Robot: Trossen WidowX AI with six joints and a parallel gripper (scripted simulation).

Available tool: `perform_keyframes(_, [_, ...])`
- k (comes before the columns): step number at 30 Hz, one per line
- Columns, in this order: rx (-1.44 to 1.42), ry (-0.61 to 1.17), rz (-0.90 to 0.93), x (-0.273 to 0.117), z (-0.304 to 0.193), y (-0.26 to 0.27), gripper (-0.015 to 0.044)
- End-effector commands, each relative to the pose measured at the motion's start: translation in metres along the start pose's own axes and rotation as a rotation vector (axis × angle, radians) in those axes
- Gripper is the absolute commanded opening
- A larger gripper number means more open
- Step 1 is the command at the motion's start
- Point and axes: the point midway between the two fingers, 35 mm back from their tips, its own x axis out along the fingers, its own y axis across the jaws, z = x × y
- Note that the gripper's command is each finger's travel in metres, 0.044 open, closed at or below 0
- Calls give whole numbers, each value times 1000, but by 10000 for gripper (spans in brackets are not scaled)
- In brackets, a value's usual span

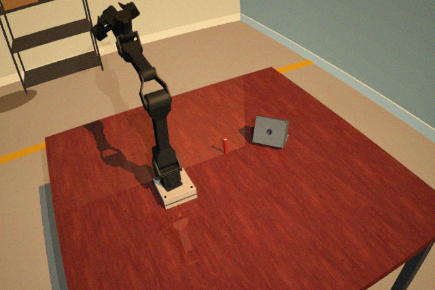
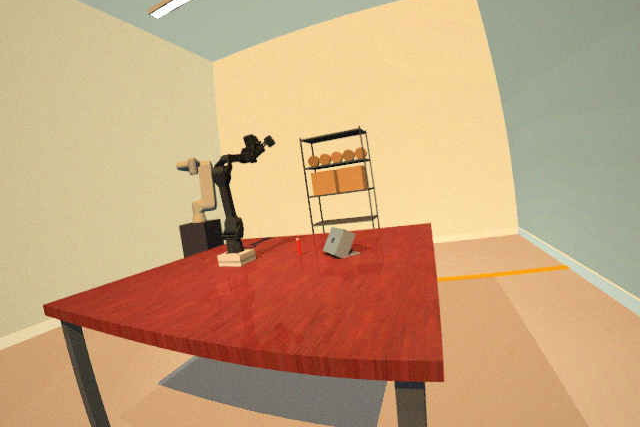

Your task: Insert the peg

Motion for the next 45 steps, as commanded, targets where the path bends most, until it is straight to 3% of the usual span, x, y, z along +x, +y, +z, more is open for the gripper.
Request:
perform_keyframes(1, [32, 103, -14, 2, -36, -8, 440])
perform_keyframes(21, [218, 544, -173, -35, -176, -72, 440])
perform_keyframes(45, [505, 1001, -499, -152, -301, -139, 440])
